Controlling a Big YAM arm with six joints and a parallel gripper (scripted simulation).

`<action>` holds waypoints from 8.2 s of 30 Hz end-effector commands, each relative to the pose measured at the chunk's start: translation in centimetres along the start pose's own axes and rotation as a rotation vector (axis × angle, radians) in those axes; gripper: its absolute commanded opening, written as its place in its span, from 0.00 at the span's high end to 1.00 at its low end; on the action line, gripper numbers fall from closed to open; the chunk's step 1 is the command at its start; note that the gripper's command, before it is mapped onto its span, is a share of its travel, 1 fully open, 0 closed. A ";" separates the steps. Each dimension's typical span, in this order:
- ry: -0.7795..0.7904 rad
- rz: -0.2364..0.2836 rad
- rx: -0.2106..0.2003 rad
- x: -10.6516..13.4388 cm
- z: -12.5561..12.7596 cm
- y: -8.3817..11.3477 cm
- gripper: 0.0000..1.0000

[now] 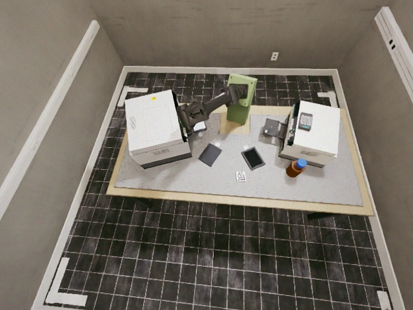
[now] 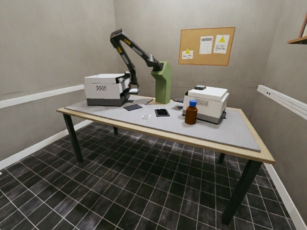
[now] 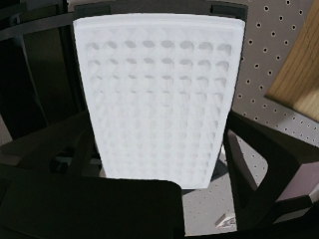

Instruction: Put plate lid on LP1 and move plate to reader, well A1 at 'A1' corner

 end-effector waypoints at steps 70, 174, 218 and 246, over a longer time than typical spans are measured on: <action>-0.005 0.001 0.003 0.1 -0.4 -0.5 0.14; 0.014 0.018 0.013 0.3 0.6 -2.9 0.14; -0.004 -0.011 -0.009 -0.2 -0.2 0.7 0.14; -0.010 0.014 0.017 0.5 -0.8 -0.3 0.14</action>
Point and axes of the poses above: the point where the finger pads meet when closed, its own y axis back along the fingers, its own z axis across the jaws, x = y × z, the point moved 10 cm from there along y, back along the fingers, and after that the axes turned 14 degrees about y, right-handed, at the moved point
